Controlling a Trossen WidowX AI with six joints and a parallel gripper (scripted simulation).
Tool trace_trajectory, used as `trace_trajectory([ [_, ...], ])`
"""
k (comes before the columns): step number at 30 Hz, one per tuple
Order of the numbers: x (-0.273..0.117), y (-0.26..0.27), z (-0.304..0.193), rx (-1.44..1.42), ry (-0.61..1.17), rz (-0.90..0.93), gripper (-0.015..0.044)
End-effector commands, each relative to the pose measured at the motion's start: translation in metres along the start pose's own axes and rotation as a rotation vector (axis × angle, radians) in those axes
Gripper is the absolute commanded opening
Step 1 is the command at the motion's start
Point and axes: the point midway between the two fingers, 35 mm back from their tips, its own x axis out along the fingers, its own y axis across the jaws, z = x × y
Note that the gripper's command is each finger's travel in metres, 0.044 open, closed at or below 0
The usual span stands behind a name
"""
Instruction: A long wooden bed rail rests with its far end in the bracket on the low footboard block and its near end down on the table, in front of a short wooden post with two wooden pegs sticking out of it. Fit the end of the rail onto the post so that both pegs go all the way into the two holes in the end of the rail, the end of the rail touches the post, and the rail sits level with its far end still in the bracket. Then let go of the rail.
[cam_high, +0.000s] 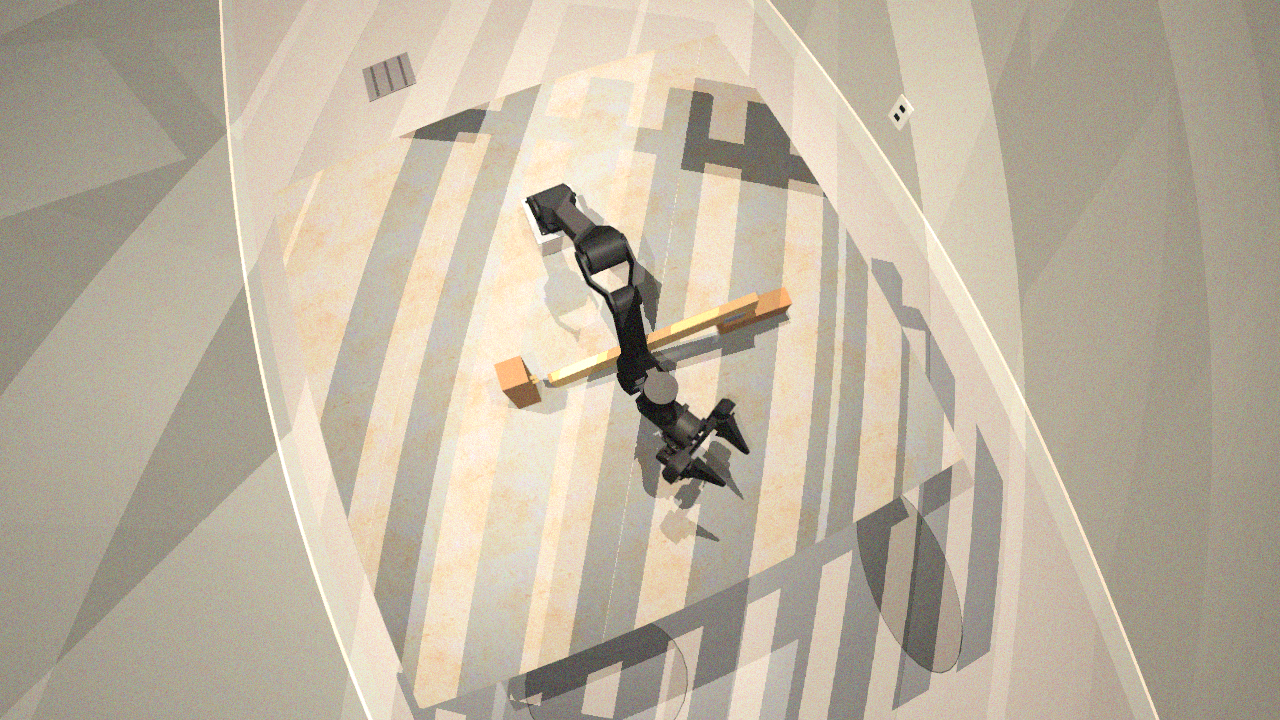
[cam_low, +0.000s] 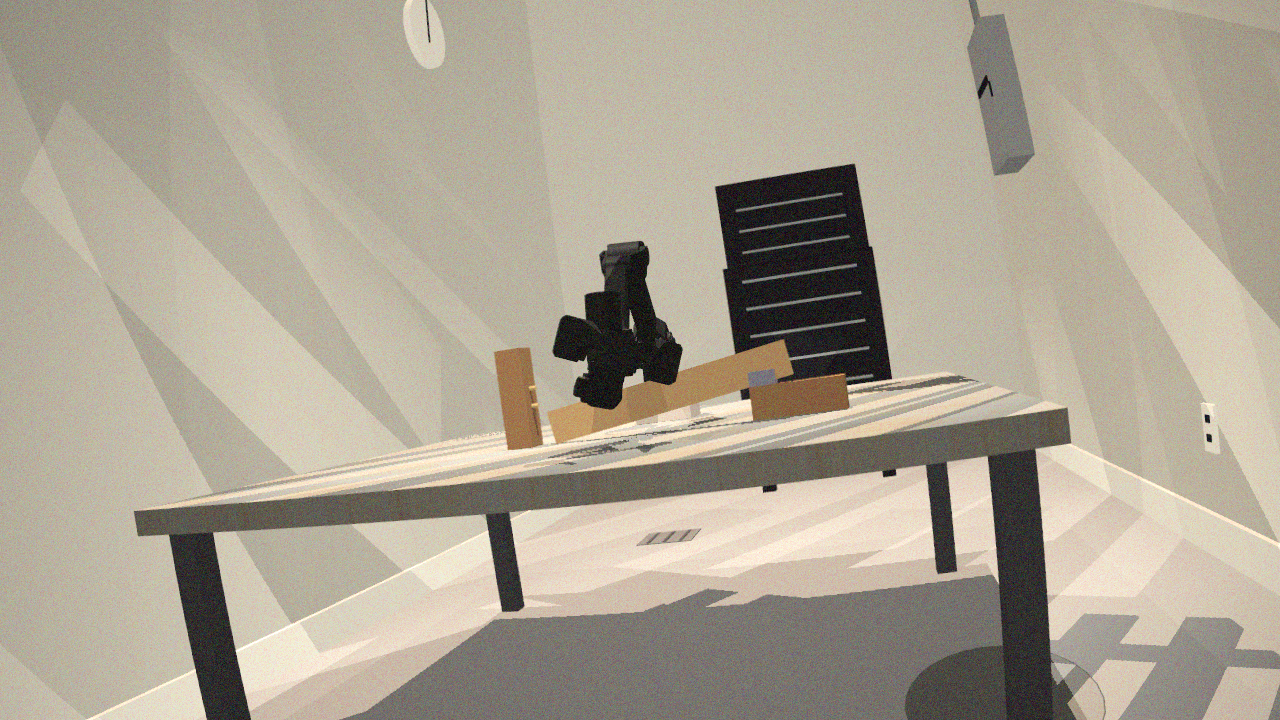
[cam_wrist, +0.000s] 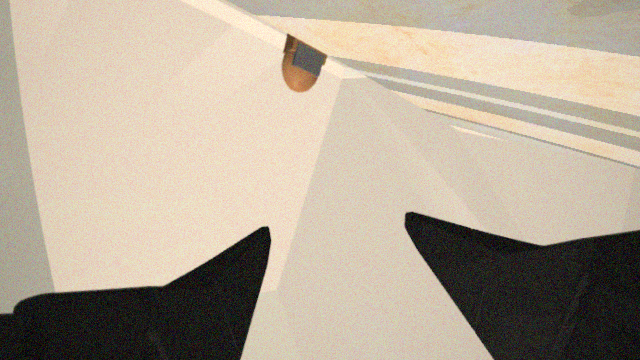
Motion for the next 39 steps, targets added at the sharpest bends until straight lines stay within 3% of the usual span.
trace_trajectory([
  [1, 0.000, 0.000, 0.000, -0.011, -0.004, 0.000, 0.0426],
  [8, -0.008, 0.013, 0.016, -0.510, -0.203, -0.056, 0.0440],
  [22, -0.047, 0.028, 0.042, -1.355, -0.453, -0.437, 0.0440],
  [27, -0.074, 0.026, 0.047, -1.722, -0.445, -0.736, 0.0440],
  [39, -0.128, 0.020, 0.046, -2.117, -0.259, -1.244, 0.0440],
])
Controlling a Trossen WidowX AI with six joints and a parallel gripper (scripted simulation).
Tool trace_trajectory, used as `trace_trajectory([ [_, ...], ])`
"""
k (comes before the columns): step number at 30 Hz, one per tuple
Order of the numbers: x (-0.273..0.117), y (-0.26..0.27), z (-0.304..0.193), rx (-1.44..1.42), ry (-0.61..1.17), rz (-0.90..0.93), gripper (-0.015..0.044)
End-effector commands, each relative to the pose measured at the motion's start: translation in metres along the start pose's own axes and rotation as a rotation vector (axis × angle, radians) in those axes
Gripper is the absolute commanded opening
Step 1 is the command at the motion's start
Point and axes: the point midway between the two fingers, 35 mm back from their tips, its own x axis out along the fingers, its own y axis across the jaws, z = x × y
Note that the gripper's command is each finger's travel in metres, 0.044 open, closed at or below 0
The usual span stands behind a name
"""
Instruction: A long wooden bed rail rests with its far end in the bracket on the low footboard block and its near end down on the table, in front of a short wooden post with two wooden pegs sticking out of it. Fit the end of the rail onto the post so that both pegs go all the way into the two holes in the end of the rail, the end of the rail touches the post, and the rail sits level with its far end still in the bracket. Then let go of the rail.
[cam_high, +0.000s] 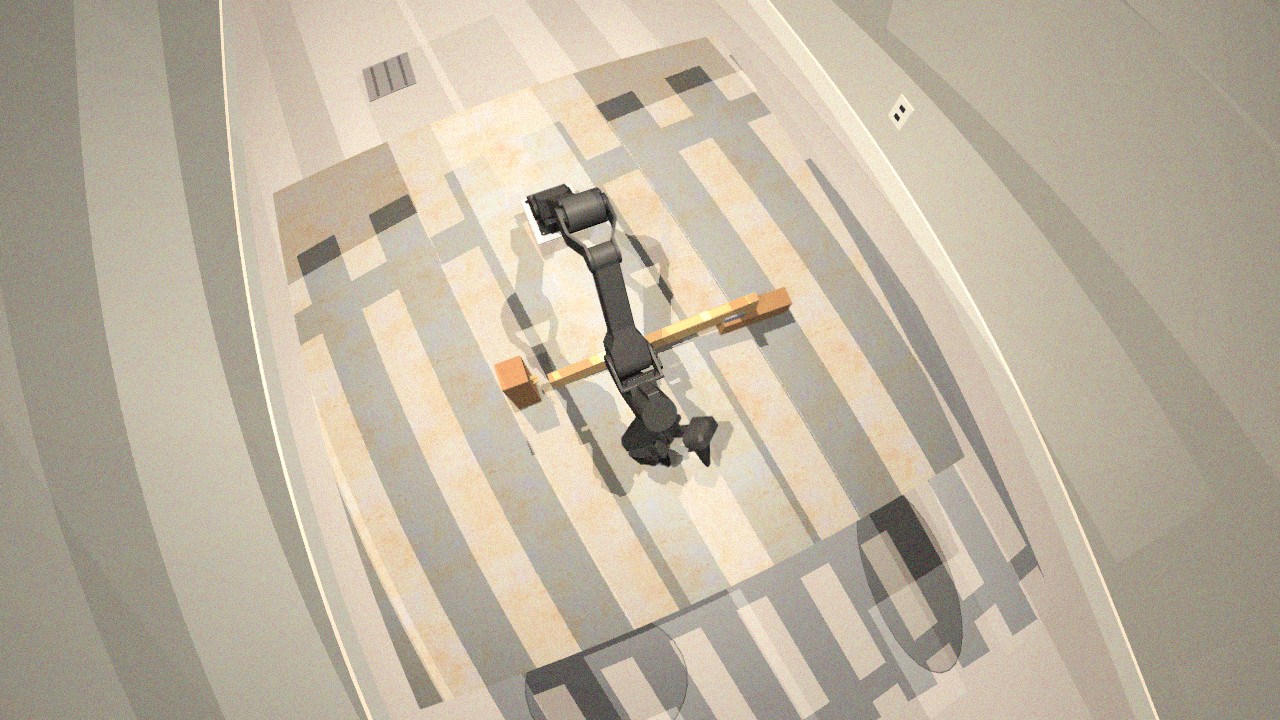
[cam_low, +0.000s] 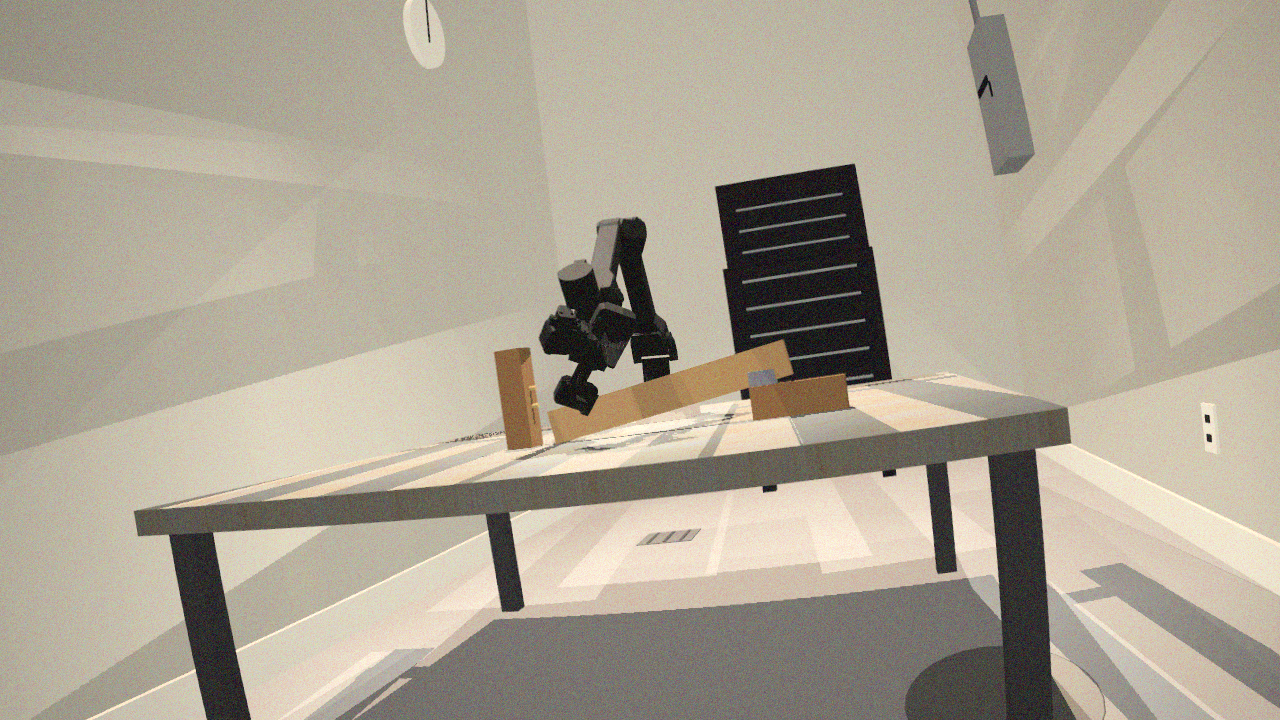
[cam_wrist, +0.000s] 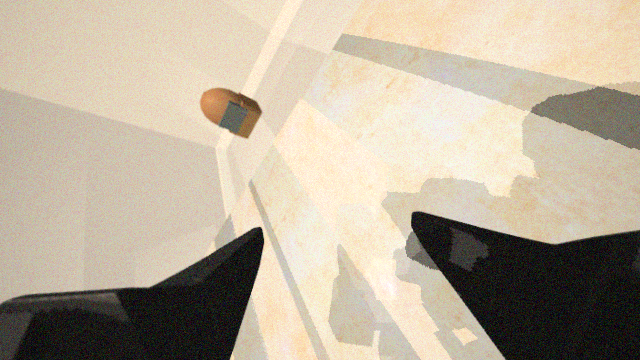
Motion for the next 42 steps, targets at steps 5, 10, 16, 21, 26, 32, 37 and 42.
trace_trajectory([
  [5, -0.070, -0.053, -0.019, -0.926, 0.334, -0.277, 0.0440],
  [10, -0.090, -0.063, -0.026, -1.158, 0.462, -0.278, 0.0440],
  [16, -0.113, -0.073, -0.033, -1.387, 0.604, -0.257, 0.0440],
  [21, -0.134, -0.081, -0.039, -1.571, 0.731, -0.215, 0.0440],
  [26, -0.156, -0.087, -0.049, -1.720, 0.851, -0.133, 0.0440],
  [32, -0.186, -0.096, -0.061, -1.936, 1.043, 0.009, 0.0440],
  [37, -0.205, -0.101, -0.070, -2.060, 1.164, 0.126, 0.0440],
  [42, -0.206, -0.101, -0.070, -2.060, 1.164, 0.126, 0.0440],
])
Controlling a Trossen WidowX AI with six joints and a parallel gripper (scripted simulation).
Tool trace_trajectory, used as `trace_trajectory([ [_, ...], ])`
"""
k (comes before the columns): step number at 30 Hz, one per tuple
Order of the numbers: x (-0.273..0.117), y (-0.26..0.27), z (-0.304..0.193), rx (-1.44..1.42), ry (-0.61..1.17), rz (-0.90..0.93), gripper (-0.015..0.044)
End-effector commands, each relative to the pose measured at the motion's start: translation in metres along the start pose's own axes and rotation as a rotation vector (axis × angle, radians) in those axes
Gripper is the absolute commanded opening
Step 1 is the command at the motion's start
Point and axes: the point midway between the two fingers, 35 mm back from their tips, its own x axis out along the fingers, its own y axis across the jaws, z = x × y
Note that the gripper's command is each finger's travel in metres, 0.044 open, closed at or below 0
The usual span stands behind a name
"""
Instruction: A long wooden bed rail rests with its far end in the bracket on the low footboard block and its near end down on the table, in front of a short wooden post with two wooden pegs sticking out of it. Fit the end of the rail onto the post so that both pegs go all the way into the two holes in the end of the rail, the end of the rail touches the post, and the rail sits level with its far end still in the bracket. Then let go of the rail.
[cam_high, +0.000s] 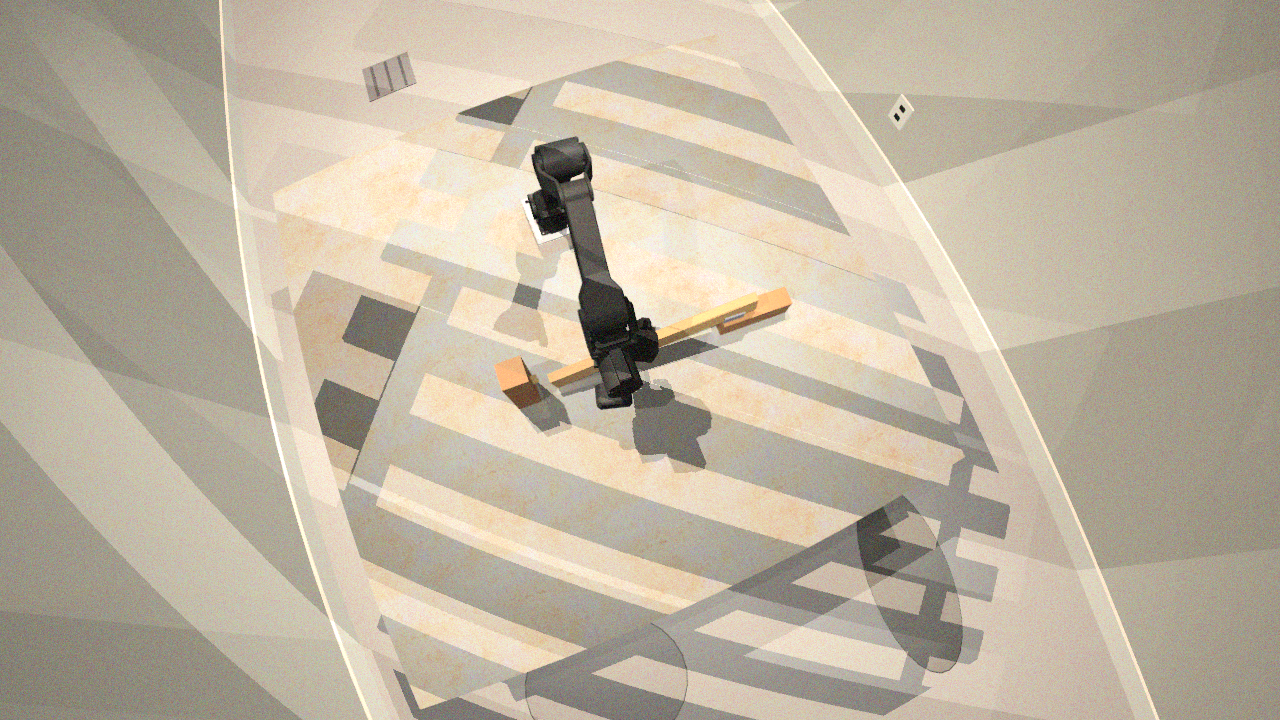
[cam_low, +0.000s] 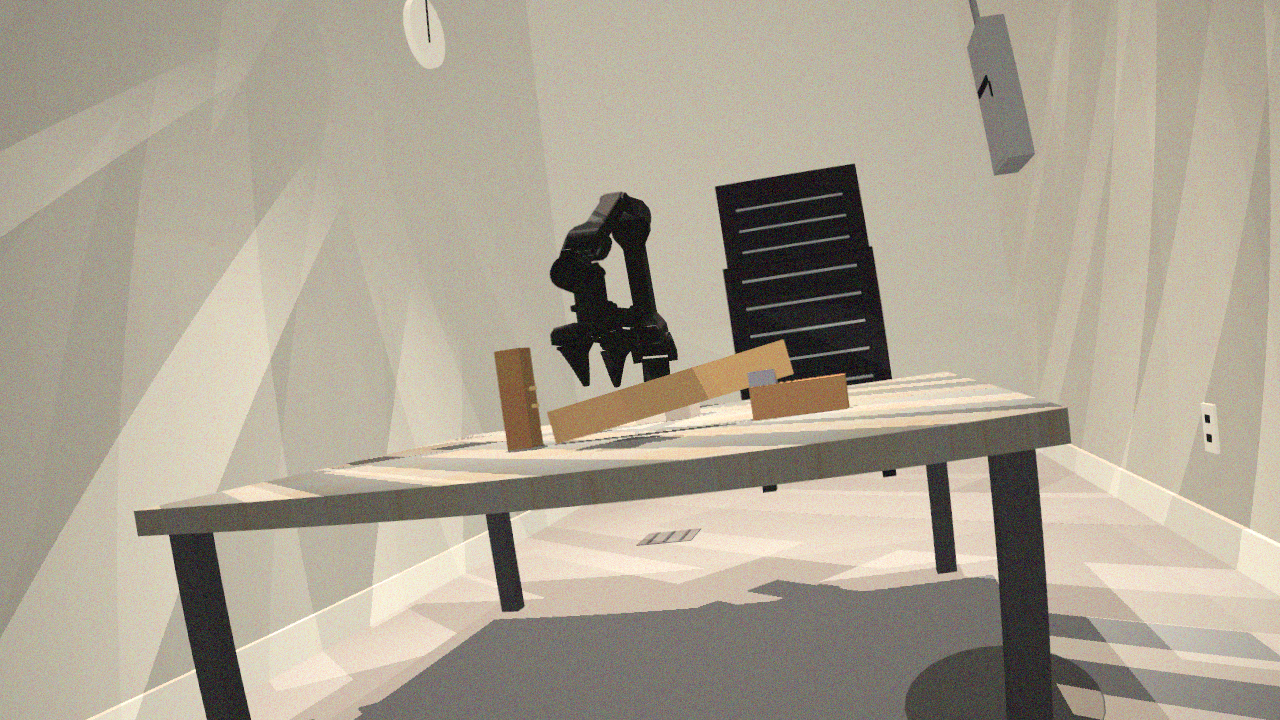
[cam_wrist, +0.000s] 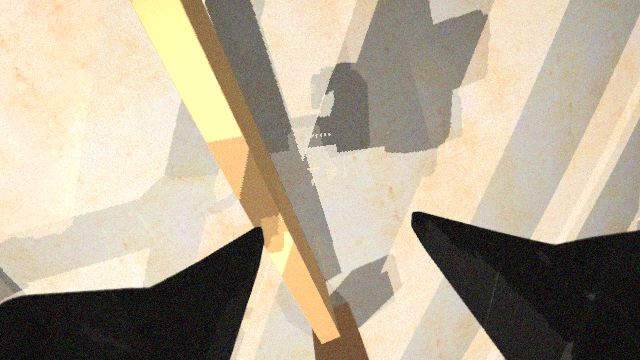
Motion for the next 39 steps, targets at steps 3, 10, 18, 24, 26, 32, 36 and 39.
trace_trajectory([
  [3, -0.010, 0.031, -0.016, -0.252, 0.044, 0.110, 0.0440],
  [10, -0.010, 0.031, -0.016, -0.252, 0.044, 0.110, 0.0440],
  [18, 0.000, 0.031, -0.016, -0.252, 0.044, 0.110, 0.0440],
  [24, 0.010, 0.032, -0.017, -0.252, 0.044, 0.110, 0.0440],
  [26, 0.013, 0.032, -0.017, -0.252, 0.044, 0.110, 0.0440],
  [32, 0.023, 0.033, -0.017, -0.252, 0.044, 0.110, 0.0440],
  [36, 0.029, 0.034, -0.018, -0.252, 0.044, 0.110, 0.0440],
  [39, 0.034, 0.034, -0.018, -0.252, 0.044, 0.110, 0.0440],
])
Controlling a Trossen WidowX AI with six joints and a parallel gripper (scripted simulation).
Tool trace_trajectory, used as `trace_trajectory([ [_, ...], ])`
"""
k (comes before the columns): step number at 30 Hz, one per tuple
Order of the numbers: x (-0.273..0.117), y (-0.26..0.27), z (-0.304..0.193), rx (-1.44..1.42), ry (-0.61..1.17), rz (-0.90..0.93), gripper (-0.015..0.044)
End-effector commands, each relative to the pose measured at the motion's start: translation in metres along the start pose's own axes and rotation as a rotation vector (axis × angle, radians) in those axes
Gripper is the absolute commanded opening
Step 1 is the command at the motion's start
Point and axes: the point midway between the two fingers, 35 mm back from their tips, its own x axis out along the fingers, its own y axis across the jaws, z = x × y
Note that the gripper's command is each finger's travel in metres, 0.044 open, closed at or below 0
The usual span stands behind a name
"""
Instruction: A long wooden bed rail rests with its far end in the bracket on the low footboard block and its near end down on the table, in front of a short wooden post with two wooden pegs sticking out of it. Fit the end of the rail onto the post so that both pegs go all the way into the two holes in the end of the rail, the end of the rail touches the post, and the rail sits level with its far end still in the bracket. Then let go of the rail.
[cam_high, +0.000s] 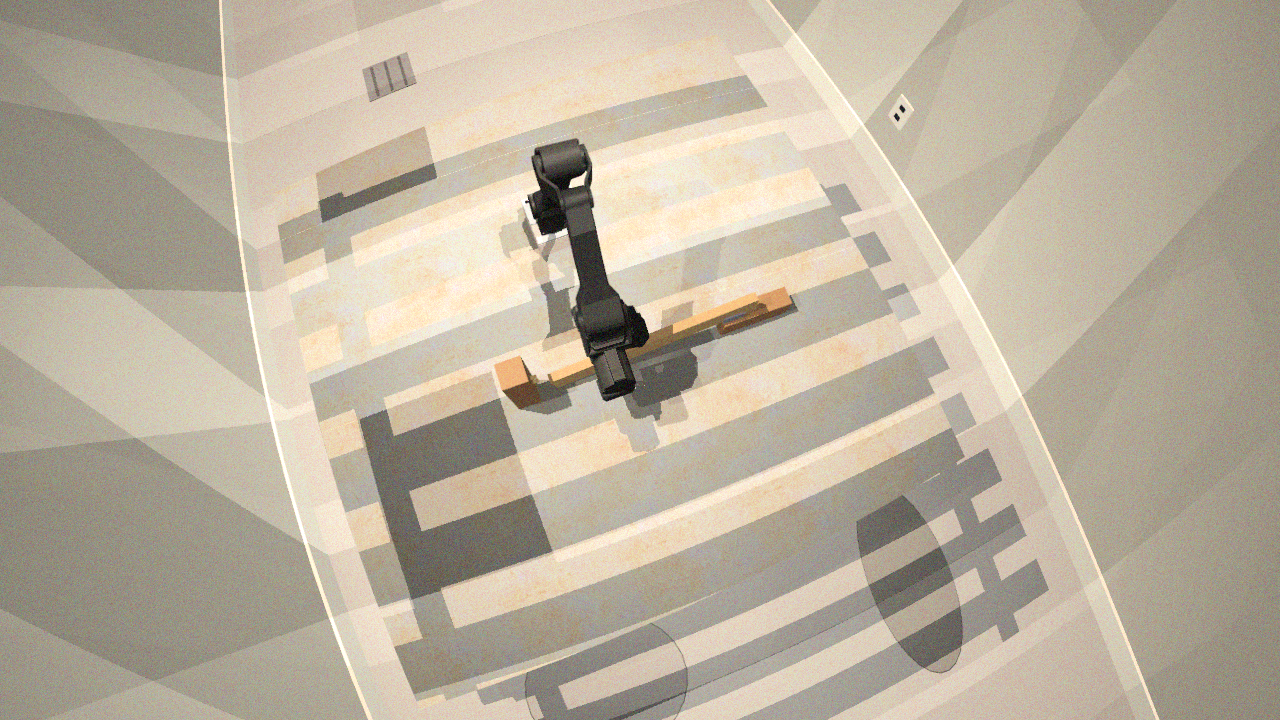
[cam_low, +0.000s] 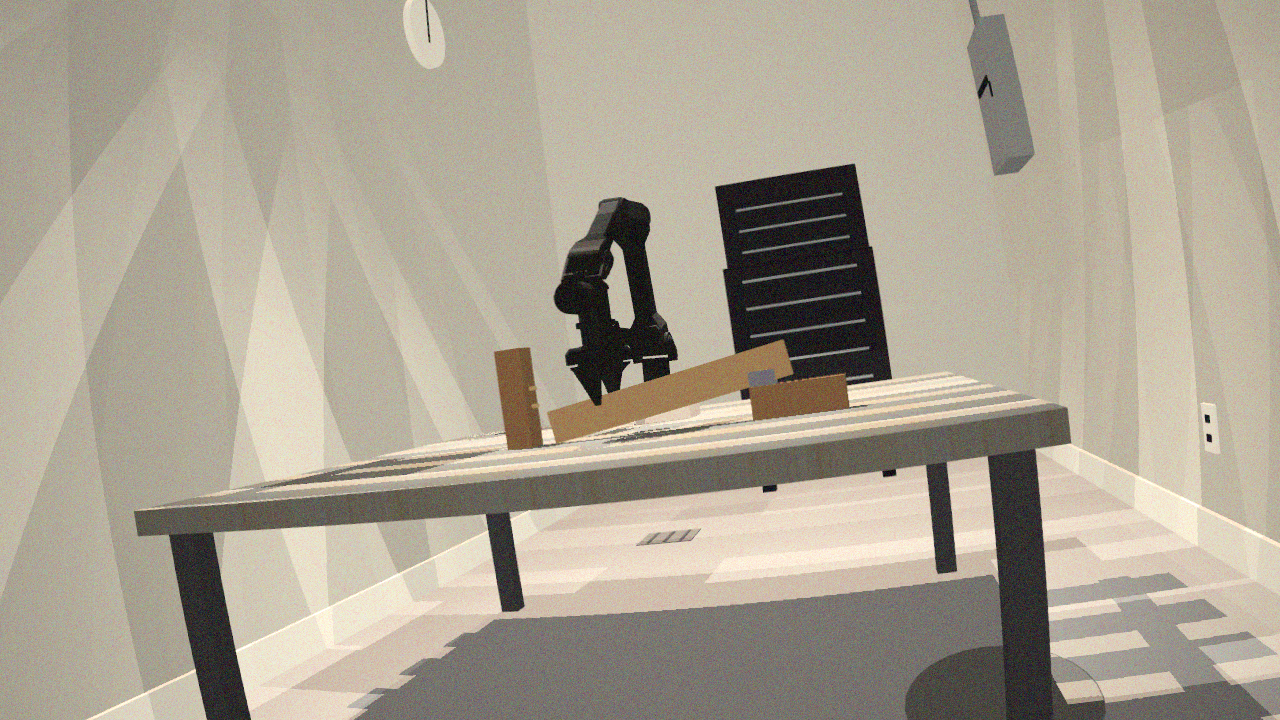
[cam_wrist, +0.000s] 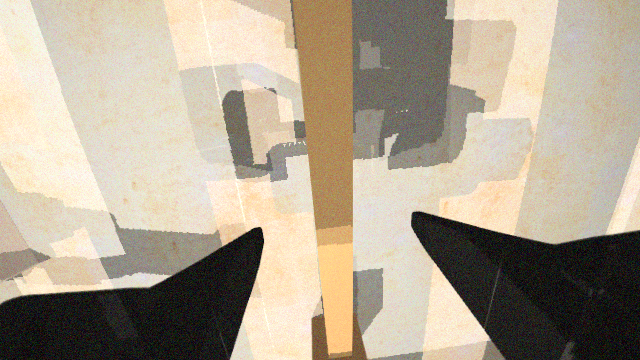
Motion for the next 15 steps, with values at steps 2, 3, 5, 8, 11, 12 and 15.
trace_trajectory([
  [2, 0.010, 0.002, -0.001, 0.000, 0.005, 0.006, 0.0440],
  [3, 0.012, 0.002, -0.001, 0.000, 0.005, 0.006, 0.0440],
  [5, 0.015, 0.002, -0.001, 0.000, 0.005, 0.006, 0.0440],
  [8, 0.020, 0.003, -0.001, 0.000, 0.005, 0.007, 0.0440],
  [11, 0.024, 0.003, -0.001, 0.000, 0.005, 0.007, 0.0440],
  [12, 0.026, 0.003, -0.001, 0.000, 0.005, 0.007, 0.0440],
  [15, 0.031, 0.004, -0.001, 0.000, 0.005, 0.007, 0.0440],
])
